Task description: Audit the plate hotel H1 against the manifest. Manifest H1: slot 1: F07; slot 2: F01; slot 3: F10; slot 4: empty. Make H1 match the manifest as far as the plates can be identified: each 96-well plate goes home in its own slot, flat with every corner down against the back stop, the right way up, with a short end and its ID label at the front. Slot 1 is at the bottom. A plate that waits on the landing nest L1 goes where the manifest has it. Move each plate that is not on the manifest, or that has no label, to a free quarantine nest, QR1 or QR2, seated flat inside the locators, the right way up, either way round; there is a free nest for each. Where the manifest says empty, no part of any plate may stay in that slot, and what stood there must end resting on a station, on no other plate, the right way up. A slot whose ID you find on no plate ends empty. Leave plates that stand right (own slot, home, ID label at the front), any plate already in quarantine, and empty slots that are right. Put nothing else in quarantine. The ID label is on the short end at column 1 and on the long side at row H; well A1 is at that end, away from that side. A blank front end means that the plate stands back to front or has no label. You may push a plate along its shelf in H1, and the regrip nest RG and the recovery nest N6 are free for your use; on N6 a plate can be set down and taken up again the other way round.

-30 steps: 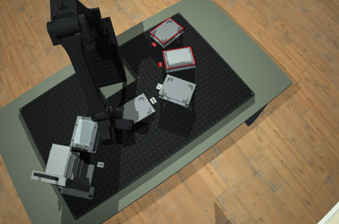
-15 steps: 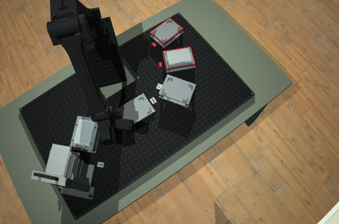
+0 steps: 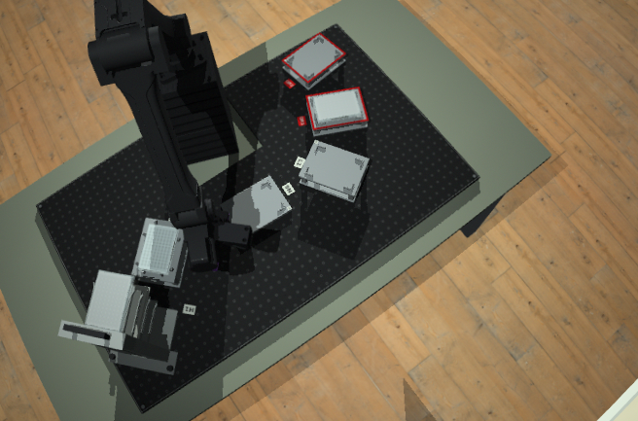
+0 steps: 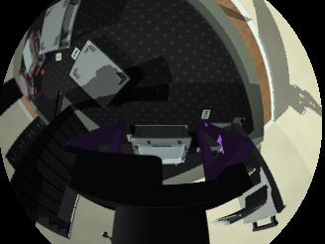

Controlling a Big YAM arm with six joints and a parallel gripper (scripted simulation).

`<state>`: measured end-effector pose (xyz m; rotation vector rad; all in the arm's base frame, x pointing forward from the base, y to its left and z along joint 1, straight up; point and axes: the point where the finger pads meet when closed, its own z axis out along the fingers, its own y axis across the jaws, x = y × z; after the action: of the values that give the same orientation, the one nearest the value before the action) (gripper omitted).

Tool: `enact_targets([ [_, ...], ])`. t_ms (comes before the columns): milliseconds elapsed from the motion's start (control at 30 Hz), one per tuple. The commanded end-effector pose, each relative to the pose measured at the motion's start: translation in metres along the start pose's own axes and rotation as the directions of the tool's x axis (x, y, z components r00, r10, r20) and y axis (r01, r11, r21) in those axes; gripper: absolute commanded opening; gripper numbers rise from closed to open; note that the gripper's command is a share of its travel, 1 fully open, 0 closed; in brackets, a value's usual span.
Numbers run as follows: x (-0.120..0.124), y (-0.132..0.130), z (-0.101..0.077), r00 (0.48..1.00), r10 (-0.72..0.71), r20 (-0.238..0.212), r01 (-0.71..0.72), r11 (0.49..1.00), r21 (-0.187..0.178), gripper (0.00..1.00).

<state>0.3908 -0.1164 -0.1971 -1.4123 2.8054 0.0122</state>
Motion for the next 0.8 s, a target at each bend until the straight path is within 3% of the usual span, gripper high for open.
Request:
enact_targets([
  [0,-0.007,-0.018,-0.016,1.0,-0.017,0.016,0.016,0.999,0.049,1.0],
  [33,-0.007,-0.018,-0.016,1.0,-0.017,0.016,0.016,0.999,0.049,1.0],
  [100,-0.005,-0.013,0.002,1.0,-0.016,0.009,0.016,0.999,0.029,1.0],
  [767,-0.006,-0.015,0.032,1.0,-0.018,0.01,0.017,0.999,0.032,1.0],
])
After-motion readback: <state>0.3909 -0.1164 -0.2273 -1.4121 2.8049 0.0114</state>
